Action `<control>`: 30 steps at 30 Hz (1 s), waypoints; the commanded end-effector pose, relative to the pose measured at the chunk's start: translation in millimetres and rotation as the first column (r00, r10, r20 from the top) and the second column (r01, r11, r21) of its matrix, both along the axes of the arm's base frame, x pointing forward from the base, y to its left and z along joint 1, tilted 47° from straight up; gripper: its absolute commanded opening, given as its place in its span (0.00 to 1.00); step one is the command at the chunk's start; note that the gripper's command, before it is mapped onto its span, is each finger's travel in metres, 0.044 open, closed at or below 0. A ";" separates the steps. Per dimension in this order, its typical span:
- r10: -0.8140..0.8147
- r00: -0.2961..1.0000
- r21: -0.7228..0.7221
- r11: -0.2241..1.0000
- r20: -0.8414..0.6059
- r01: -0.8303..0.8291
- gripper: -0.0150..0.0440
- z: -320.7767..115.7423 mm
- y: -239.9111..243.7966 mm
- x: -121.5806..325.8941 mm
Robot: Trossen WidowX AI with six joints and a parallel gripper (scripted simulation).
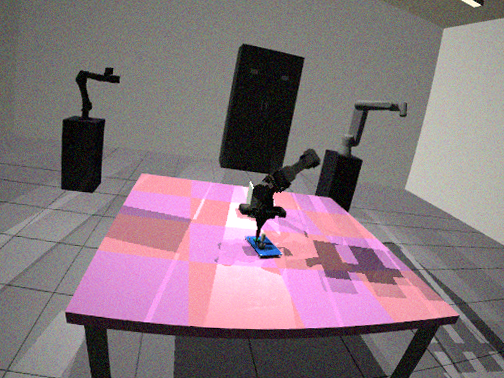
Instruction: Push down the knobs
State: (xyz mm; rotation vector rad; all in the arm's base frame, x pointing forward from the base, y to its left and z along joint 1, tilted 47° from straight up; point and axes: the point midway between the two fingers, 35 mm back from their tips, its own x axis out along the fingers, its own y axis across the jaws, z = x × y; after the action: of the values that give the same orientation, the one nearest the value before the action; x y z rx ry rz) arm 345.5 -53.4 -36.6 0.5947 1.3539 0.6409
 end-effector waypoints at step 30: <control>0.020 1.000 0.004 1.000 0.001 -0.020 0.25 -3.0 5.7 2.3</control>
State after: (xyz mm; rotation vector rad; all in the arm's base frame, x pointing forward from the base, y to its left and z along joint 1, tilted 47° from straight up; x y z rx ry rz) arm 345.6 -53.1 -36.7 0.5966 1.3547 0.6395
